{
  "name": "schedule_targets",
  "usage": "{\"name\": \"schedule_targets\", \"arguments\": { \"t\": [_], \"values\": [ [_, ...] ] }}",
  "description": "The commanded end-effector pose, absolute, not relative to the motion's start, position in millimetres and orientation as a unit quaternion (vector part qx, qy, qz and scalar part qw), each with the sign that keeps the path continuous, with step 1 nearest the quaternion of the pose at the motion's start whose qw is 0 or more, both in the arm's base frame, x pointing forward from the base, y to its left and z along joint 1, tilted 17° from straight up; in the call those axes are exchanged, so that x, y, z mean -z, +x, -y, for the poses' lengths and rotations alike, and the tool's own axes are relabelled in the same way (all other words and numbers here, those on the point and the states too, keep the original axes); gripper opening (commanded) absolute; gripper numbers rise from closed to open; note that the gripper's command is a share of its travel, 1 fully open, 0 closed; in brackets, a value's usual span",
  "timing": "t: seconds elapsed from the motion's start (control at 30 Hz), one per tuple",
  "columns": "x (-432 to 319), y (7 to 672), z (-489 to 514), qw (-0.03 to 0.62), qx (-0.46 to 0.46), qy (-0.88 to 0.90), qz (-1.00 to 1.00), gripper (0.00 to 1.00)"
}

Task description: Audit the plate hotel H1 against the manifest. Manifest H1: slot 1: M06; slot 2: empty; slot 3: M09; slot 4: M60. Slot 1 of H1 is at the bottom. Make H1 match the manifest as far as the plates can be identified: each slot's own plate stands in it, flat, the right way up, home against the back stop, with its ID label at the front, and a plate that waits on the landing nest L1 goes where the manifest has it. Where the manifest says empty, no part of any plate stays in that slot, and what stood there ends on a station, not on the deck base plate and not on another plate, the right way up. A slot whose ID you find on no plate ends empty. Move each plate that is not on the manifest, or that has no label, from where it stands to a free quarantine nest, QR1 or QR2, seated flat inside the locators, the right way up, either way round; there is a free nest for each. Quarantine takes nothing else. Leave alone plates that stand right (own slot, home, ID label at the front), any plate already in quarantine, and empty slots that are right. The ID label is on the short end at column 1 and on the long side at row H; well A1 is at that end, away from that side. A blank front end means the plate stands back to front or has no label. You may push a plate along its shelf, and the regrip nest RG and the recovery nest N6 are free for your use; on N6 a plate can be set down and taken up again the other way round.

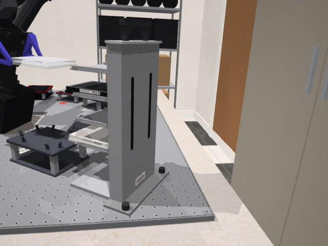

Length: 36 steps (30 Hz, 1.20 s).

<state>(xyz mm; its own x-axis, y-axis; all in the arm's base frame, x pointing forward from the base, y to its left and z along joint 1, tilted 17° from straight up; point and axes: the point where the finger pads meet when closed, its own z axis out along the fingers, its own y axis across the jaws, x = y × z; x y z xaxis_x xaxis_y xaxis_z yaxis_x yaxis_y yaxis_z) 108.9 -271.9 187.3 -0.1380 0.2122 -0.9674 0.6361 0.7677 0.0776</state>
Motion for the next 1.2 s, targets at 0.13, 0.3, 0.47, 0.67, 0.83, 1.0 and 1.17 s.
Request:
{"name": "schedule_targets", "arguments": {
  "t": [0.13,0.3,0.47,0.67,0.83,1.0,1.17],
  "values": [
    [-187,111,274,0.592,0.185,0.282,-0.732,0.86],
    [-184,112,274,0.592,0.182,0.284,-0.731,0.86],
    [-184,111,275,0.592,0.187,0.284,-0.731,0.86],
    [-180,112,275,0.592,0.183,0.287,-0.731,0.86],
    [-177,112,275,0.592,0.183,0.287,-0.731,0.86],
    [-176,114,275,0.592,0.182,0.285,-0.731,0.86],
    [-173,115,275,0.592,0.182,0.285,-0.731,0.86]
  ]
}}
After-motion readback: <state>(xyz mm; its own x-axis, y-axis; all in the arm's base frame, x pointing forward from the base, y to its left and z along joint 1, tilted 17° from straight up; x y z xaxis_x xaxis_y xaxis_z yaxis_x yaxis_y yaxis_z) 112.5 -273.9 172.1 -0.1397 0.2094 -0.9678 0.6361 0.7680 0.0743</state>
